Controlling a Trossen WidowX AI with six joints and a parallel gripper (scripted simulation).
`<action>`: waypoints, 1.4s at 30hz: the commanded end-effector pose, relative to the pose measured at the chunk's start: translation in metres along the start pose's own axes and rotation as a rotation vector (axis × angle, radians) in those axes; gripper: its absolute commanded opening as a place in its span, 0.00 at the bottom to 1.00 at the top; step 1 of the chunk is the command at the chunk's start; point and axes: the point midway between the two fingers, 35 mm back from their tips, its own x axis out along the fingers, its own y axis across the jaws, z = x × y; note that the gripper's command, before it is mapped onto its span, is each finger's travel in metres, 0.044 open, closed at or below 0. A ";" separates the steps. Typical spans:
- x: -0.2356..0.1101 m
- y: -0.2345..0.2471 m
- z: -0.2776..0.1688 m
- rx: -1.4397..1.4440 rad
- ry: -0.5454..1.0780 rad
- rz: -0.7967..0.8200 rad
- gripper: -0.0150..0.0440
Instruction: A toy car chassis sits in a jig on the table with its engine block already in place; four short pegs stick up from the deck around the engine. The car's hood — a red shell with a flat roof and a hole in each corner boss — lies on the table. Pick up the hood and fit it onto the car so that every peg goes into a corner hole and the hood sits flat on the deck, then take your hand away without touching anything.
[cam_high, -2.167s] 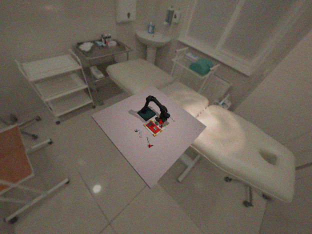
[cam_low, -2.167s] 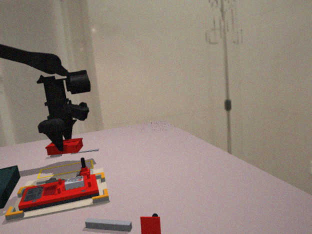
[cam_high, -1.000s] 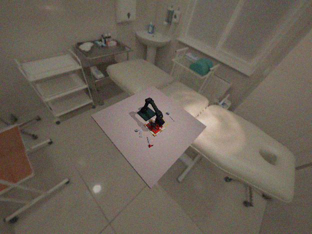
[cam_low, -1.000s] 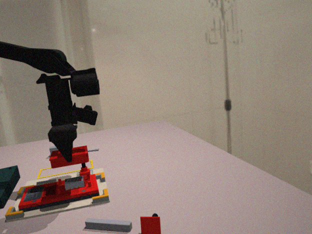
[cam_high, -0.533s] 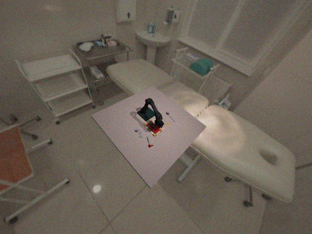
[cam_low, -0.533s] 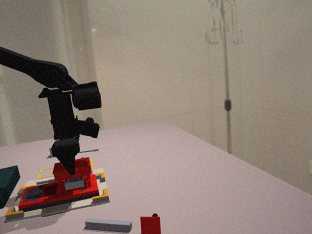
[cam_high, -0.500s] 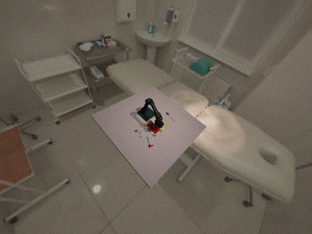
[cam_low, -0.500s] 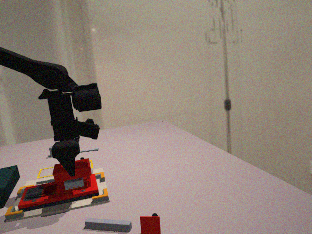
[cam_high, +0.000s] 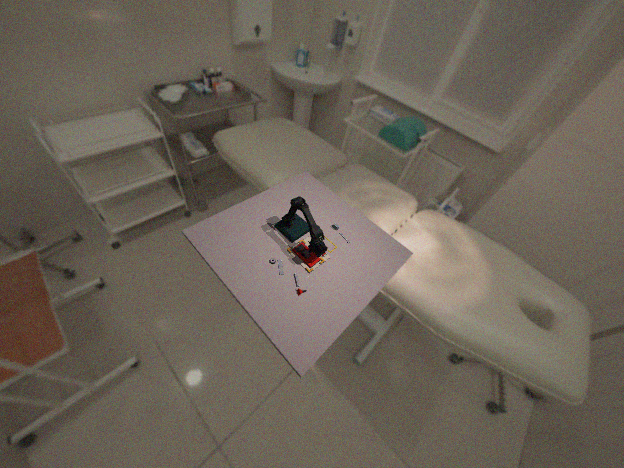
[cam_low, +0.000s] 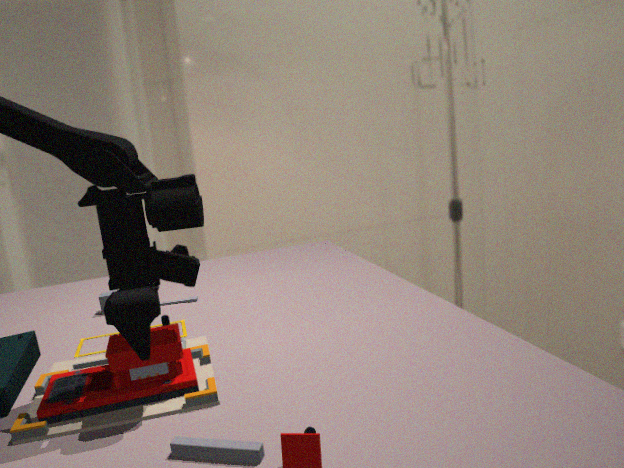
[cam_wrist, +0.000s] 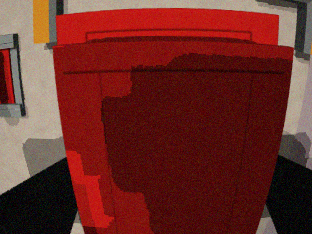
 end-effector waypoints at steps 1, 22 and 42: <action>0.000 -0.001 0.000 -0.006 -0.002 -0.006 0.25; 0.003 -0.001 0.000 -0.006 -0.002 -0.006 0.25; 0.010 -0.001 0.000 -0.006 -0.002 -0.006 0.25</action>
